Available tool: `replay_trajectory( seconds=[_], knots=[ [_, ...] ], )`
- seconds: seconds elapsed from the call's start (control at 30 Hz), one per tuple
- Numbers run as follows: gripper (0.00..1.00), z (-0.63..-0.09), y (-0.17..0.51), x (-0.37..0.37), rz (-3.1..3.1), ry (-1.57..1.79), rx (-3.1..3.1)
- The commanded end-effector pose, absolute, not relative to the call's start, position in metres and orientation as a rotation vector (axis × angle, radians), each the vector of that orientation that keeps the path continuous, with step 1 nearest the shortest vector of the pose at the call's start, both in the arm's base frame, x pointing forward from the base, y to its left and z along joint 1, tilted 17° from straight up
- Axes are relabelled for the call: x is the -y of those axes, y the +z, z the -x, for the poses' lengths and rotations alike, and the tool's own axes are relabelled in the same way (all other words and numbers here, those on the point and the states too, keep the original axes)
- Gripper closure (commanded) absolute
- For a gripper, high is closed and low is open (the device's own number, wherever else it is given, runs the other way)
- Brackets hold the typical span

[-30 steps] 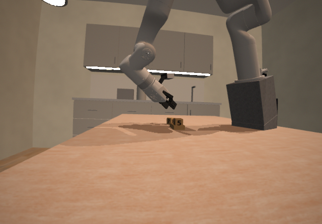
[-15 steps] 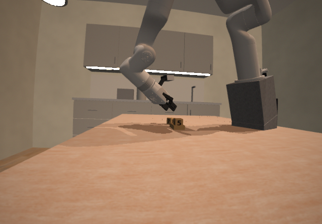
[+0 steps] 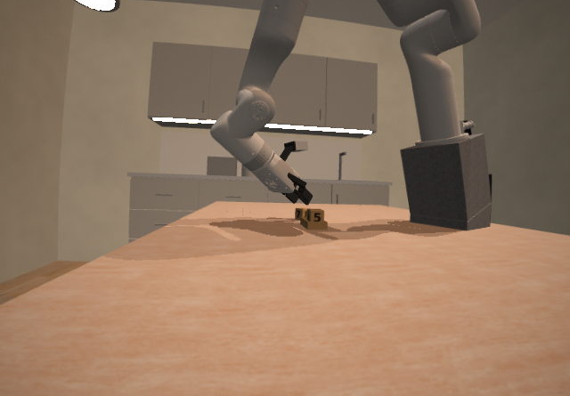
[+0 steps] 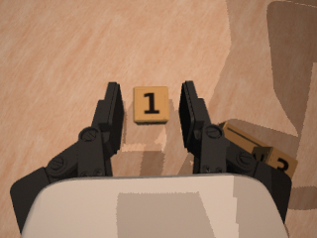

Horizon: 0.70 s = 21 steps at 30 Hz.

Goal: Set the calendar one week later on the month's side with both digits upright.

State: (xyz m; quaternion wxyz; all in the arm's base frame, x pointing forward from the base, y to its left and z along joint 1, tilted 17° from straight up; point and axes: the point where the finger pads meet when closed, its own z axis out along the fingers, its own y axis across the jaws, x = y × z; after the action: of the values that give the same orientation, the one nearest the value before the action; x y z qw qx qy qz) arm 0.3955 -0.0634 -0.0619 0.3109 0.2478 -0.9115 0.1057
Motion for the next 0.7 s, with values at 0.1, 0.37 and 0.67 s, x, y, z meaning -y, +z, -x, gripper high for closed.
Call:
replay_trajectory(
  seconds=[0.1,0.37,0.67],
  knots=[
    [0.51,-0.401,-0.076,0.062,-0.653,0.280,2.409],
    [0.51,-0.404,-0.086,0.061,-0.653,0.280,2.409],
    [0.51,-0.406,-0.095,0.060,-0.653,0.280,2.409]
  ],
)
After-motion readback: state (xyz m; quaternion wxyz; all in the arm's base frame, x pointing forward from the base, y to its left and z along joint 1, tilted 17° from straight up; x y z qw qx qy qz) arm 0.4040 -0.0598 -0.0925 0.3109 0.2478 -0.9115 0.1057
